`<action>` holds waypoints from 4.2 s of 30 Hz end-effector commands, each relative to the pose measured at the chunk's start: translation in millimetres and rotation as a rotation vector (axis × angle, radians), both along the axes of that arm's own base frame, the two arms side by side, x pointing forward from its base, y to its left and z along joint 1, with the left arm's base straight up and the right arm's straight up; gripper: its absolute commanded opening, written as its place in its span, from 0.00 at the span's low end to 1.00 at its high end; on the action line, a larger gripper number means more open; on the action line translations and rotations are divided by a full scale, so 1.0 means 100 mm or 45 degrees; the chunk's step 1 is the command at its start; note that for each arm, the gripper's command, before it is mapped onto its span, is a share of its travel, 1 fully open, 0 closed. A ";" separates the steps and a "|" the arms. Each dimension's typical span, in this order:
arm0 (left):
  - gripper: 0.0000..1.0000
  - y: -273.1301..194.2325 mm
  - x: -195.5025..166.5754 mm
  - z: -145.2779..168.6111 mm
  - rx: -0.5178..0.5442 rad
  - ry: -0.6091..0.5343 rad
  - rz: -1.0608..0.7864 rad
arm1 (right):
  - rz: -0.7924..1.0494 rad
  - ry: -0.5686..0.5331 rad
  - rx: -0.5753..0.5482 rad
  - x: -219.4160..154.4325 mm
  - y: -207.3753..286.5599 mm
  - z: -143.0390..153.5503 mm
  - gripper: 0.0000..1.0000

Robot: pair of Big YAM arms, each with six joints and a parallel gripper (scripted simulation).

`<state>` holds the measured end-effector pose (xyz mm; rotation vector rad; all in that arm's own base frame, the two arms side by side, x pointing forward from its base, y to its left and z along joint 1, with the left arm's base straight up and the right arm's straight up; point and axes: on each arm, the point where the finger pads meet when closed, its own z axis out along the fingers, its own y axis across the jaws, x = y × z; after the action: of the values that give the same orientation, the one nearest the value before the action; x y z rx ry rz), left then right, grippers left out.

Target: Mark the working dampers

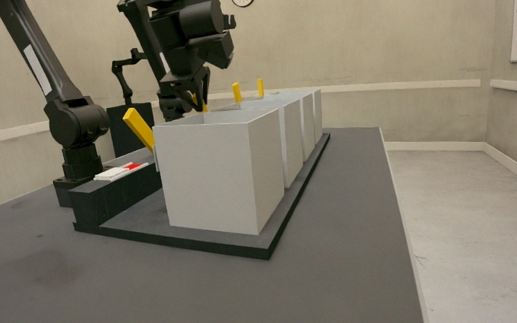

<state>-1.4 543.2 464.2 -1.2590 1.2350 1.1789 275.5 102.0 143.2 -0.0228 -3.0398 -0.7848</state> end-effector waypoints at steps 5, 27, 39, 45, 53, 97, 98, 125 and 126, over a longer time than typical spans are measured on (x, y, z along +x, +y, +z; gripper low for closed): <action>1.00 0.02 -0.04 0.36 0.067 0.017 0.004 | 0.005 -0.021 0.074 0.06 -0.06 -0.03 0.17; 1.00 0.02 -0.04 0.36 0.067 0.017 0.004 | 0.005 -0.021 0.194 0.07 -0.14 -0.07 0.17; 1.00 0.02 -0.04 0.36 0.067 0.017 0.004 | 0.012 -0.024 0.205 0.06 -0.13 -0.08 0.17; 1.00 0.02 -0.04 0.36 0.067 0.017 0.004 | 0.013 -0.023 0.206 0.06 -0.13 -0.08 0.17; 1.00 0.02 -0.04 0.36 0.067 0.017 0.004 | 0.013 -0.023 0.206 0.06 -0.13 -0.08 0.17; 1.00 0.02 -0.04 0.36 0.067 0.017 0.004 | 0.010 -0.096 0.192 0.21 -0.29 0.31 0.36; 1.00 0.02 -0.04 0.36 0.067 0.017 0.004 | 0.010 -0.091 0.192 0.21 -0.31 0.33 0.36; 1.00 0.02 -0.04 0.36 0.067 0.017 0.004 | 0.018 -0.088 0.138 0.27 -0.50 0.70 0.36; 1.00 0.02 -0.04 0.36 0.067 0.017 0.004 | 0.018 -0.082 0.107 0.32 -0.46 0.71 0.36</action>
<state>-1.4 543.2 464.2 -1.2589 1.2350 1.1789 276.6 48.0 185.6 -0.0163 -2.9770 -0.9636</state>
